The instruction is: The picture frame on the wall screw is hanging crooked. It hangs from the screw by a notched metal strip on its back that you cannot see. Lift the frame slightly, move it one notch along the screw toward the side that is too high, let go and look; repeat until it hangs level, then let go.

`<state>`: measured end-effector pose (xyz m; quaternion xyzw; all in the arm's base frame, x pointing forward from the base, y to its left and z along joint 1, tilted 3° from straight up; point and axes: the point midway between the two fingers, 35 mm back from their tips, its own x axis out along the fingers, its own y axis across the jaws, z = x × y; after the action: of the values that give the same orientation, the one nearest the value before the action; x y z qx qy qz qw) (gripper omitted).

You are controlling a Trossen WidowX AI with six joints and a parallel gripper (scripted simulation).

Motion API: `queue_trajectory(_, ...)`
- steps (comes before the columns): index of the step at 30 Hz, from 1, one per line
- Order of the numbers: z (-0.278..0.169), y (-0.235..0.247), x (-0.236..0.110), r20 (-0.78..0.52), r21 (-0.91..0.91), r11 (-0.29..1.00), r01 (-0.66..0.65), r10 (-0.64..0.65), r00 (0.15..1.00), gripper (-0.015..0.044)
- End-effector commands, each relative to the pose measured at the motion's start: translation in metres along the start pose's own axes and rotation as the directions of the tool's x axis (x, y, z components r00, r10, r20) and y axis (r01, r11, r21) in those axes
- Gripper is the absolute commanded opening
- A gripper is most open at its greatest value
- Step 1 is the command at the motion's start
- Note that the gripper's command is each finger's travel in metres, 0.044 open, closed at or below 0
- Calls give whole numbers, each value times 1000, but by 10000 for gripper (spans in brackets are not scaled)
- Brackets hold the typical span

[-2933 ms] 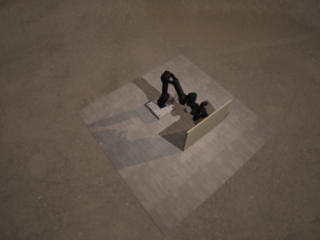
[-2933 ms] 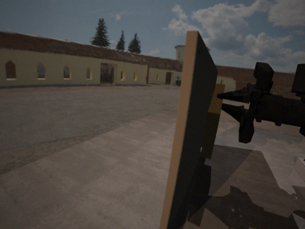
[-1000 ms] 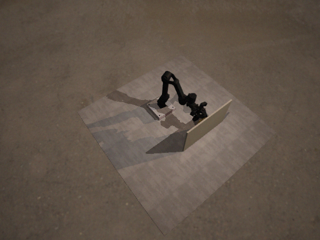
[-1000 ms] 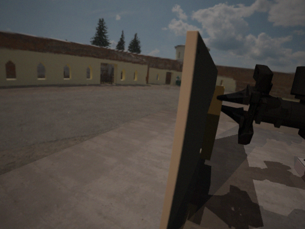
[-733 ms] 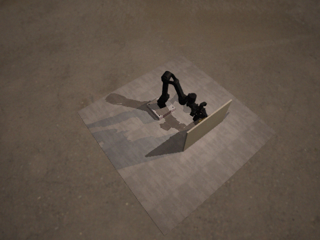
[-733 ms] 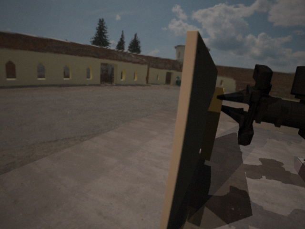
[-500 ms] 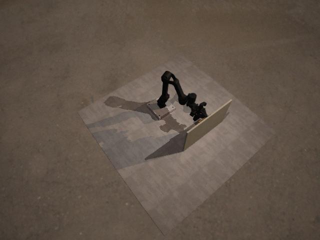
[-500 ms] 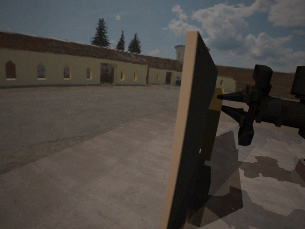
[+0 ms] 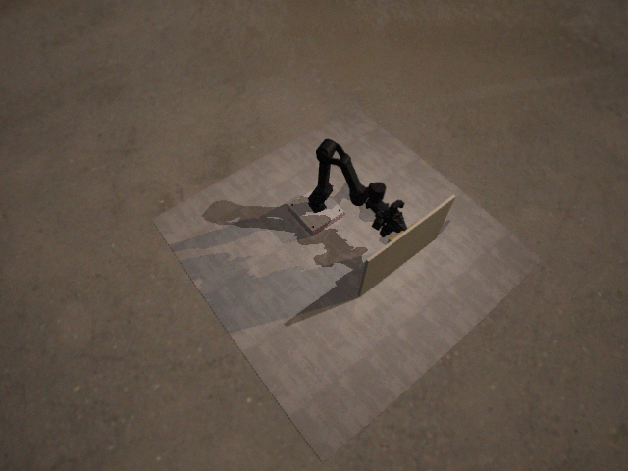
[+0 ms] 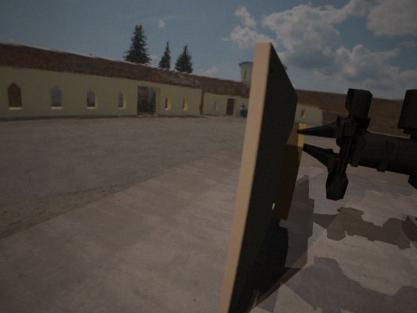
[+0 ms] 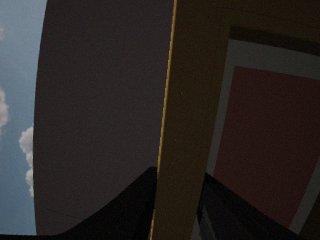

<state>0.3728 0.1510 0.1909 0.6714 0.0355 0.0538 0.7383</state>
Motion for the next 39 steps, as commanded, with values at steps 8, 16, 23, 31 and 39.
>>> queue_trajectory(8,0,0,0,-1,63,998,2,-2,1000,0)
queue_trajectory(16,0,1,0,-1,104,995,2,-2,1000,0)
queue_trajectory(23,1,1,0,-1,141,990,2,-2,1000,0)
queue_trajectory(31,1,2,0,0,150,989,0,0,1000,53)
queue_trajectory(39,1,2,0,0,150,989,0,0,1000,260)
